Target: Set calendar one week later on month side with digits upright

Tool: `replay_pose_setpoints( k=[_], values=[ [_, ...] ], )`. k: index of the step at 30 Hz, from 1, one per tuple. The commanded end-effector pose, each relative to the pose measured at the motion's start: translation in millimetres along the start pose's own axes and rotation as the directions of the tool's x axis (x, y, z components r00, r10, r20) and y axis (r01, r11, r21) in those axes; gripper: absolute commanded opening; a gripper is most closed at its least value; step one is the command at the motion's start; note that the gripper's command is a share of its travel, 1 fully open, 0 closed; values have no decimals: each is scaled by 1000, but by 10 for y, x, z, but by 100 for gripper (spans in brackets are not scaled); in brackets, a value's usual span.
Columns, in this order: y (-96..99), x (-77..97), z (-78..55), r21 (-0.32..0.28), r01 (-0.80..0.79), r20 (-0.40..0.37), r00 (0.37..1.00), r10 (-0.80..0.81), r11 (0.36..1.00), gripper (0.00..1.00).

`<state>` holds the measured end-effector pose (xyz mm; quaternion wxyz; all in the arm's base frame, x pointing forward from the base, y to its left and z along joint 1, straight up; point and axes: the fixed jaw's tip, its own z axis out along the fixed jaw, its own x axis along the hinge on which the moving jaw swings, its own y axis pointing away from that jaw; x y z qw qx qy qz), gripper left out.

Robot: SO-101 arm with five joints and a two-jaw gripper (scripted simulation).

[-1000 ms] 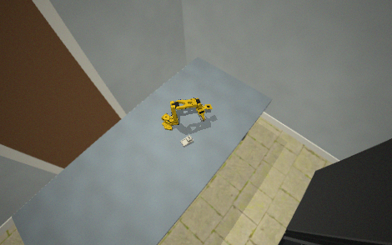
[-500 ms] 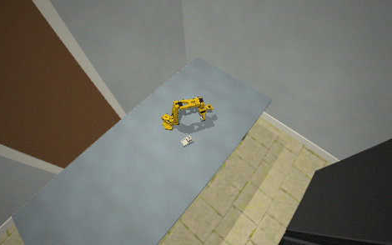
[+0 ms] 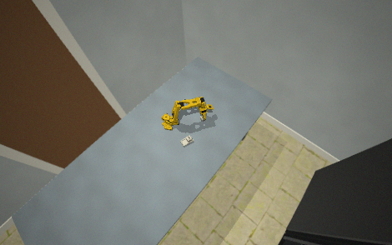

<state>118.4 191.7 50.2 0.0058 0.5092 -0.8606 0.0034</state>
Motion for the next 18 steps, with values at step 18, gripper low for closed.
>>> replay_pose_setpoints(
  k=[18],
  values=[
    [40,-52,-144,3,26,46,999,-26,1000,35]
  ],
)
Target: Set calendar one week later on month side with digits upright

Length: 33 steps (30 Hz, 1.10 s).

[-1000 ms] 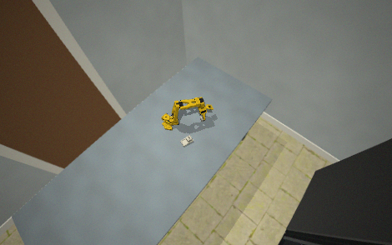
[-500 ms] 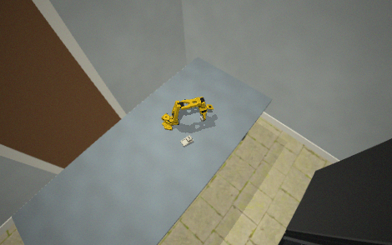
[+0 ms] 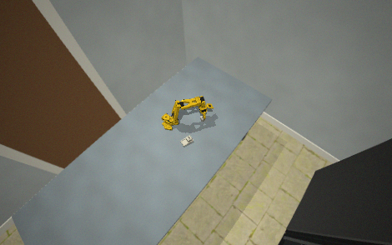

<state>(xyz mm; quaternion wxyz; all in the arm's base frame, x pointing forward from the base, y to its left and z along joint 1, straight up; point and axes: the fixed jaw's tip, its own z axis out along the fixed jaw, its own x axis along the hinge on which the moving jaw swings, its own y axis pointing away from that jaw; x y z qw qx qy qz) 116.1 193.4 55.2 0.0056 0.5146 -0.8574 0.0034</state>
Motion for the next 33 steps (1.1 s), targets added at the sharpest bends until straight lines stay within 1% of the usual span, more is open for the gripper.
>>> replay_pose_setpoints(
  k=[1,10,18,20,33],
  values=[
    [11,-49,-94,3,13,46,999,-13,1000,35],
    [11,-51,-82,3,13,46,999,-13,1000,35],
    [10,-62,-9,3,13,46,999,-13,1000,35],
    [10,-62,-9,3,13,46,999,-13,1000,35],
    [10,-76,196,3,13,46,999,-13,1000,35]
  ],
)
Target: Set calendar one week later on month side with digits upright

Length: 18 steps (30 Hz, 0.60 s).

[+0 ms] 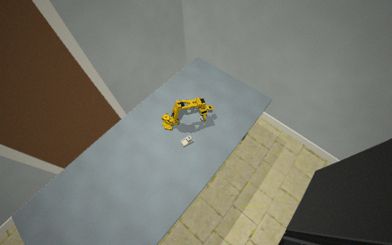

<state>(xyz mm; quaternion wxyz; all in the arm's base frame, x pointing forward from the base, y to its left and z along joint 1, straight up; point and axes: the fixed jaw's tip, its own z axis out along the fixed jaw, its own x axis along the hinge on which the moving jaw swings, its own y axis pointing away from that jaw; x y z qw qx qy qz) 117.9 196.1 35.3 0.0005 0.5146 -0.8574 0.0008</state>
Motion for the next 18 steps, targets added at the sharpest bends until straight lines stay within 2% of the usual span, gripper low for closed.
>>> replay_pose_setpoints(
  k=[1,18],
  values=[
    [13,-40,13,2,13,34,999,-13,1000,35],
    [13,-35,110,2,13,34,999,-13,1000,35]
  ],
)
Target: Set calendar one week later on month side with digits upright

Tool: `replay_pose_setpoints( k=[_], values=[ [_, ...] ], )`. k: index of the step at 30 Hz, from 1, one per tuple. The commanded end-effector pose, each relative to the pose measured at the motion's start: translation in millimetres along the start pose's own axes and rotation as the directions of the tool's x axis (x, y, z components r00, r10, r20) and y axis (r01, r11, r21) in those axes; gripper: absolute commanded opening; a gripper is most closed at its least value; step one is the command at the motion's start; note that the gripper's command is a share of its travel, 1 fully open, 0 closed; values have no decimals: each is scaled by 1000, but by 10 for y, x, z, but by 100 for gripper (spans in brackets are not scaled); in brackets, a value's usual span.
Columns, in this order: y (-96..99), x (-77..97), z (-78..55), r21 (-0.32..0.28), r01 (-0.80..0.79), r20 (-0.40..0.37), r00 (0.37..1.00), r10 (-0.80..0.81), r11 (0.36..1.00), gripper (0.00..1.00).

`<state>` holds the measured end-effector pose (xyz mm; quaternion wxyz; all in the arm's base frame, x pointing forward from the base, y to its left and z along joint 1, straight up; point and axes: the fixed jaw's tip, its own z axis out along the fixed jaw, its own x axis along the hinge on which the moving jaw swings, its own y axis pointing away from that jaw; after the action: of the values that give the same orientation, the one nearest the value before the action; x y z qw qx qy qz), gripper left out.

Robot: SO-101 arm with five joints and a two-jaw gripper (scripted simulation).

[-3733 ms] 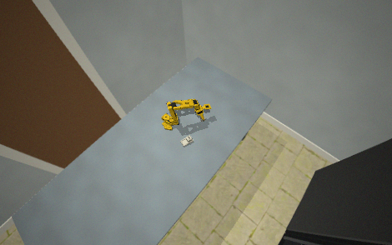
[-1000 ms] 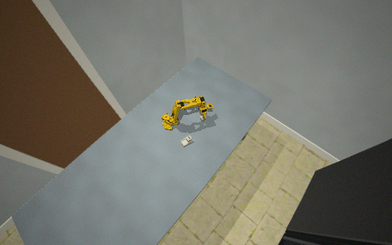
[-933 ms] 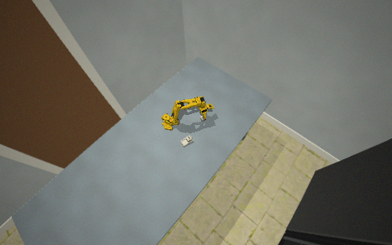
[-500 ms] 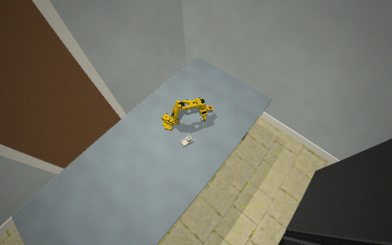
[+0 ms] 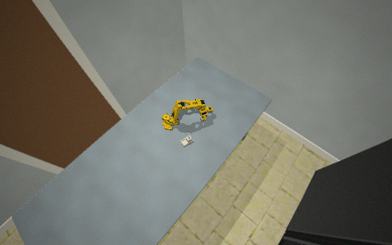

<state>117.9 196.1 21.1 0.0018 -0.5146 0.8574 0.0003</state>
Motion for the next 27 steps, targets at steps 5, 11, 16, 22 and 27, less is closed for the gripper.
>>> replay_pose_setpoints(
  k=[5,11,16,22,27],
  values=[
    [13,-35,-32,2,13,29,999,-13,1000,35],
    [9,-35,-32,2,13,29,999,-13,1000,34],
    [-2,-35,-32,2,13,29,999,-13,1000,32],
    [-16,-36,-32,2,13,29,999,-13,1000,30],
    [-37,-36,-32,2,13,29,999,-13,1000,26]
  ],
)
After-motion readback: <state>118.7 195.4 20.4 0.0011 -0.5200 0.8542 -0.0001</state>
